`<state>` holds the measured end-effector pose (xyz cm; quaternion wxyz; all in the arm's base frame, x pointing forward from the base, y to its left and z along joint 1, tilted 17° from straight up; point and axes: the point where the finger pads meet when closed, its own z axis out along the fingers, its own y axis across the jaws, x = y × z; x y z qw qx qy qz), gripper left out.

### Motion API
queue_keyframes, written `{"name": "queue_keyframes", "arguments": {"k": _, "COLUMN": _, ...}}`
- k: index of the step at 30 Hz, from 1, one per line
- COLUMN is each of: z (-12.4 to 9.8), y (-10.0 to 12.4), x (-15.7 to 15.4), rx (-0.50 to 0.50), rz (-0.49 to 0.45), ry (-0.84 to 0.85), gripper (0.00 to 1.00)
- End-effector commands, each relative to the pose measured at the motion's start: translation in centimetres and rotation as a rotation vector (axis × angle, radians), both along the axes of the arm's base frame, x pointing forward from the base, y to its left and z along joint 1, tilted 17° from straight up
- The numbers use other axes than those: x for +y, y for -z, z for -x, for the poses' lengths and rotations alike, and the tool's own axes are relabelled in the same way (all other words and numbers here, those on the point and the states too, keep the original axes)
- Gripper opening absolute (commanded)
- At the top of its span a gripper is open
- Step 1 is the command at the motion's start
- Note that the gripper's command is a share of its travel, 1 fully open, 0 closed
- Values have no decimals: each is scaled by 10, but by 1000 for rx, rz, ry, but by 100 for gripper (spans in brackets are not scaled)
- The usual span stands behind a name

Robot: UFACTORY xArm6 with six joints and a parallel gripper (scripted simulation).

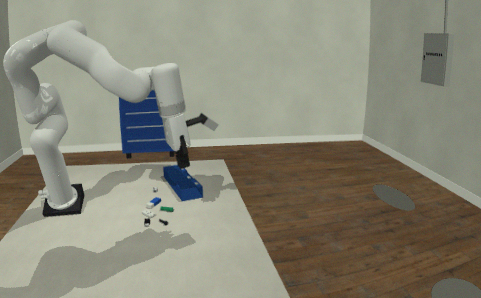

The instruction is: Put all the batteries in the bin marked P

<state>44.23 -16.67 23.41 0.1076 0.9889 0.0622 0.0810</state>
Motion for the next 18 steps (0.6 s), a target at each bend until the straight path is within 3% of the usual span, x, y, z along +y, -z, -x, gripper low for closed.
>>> {"name": "queue_keyframes", "arguments": {"k": 1, "z": 4, "y": 5, "x": 25, "rx": 15, "rz": -5, "ry": 42, "gripper": 7}}
{"name": "queue_keyframes", "arguments": {"k": 4, "z": 4, "y": 5, "x": 25, "rx": 15, "rz": -5, "ry": 42, "gripper": 7}}
{"name": "queue_keyframes", "arguments": {"k": 18, "z": 23, "y": 21, "x": 78, "rx": 60, "rz": -4, "ry": 152, "gripper": 7}}
